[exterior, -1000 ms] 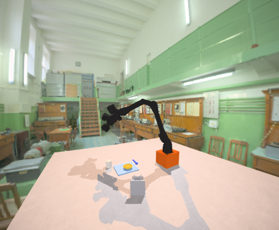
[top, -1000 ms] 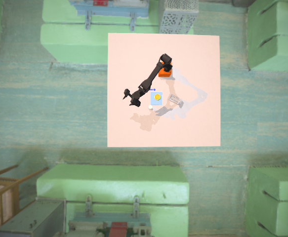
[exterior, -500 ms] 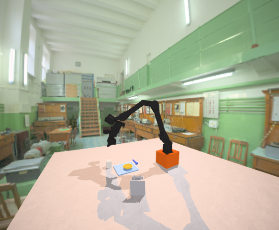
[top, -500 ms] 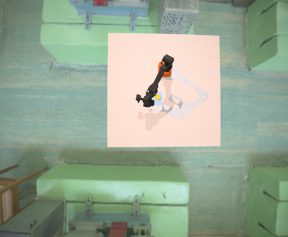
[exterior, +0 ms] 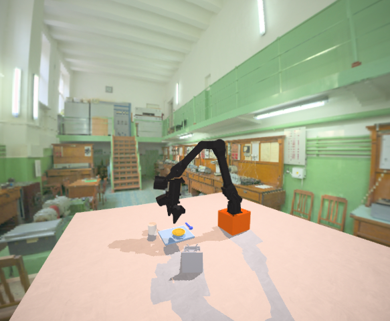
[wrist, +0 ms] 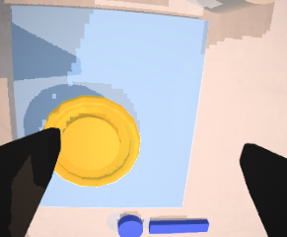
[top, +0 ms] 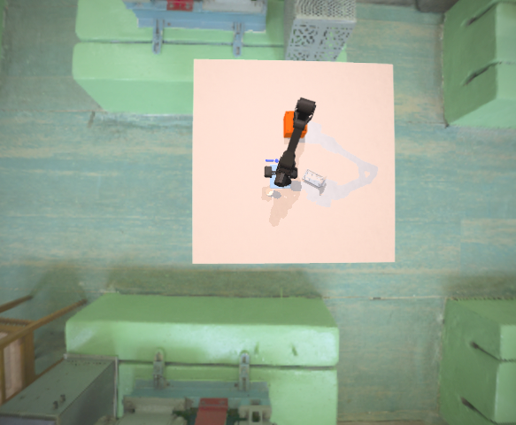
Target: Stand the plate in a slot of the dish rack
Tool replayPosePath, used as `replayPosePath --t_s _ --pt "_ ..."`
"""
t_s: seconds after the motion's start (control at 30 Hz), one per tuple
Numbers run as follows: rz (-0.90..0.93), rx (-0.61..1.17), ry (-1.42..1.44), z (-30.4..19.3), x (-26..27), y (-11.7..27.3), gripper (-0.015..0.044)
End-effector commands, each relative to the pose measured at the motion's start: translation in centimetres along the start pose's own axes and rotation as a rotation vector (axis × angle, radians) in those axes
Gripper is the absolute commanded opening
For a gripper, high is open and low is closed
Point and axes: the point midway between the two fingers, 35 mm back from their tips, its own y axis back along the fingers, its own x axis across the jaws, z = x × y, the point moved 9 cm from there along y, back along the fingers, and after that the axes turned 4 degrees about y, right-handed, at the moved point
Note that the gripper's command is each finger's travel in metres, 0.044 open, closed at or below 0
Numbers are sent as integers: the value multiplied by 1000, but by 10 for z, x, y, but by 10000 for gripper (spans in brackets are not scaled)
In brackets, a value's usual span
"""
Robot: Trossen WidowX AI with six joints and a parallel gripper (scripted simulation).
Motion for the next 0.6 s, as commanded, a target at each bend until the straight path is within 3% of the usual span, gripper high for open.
replayPosePath --t_s 0.0,0.57 --pt "72 77 31 -13 21 -5 400" --pt "84 92 38 -15 26 -25 400"
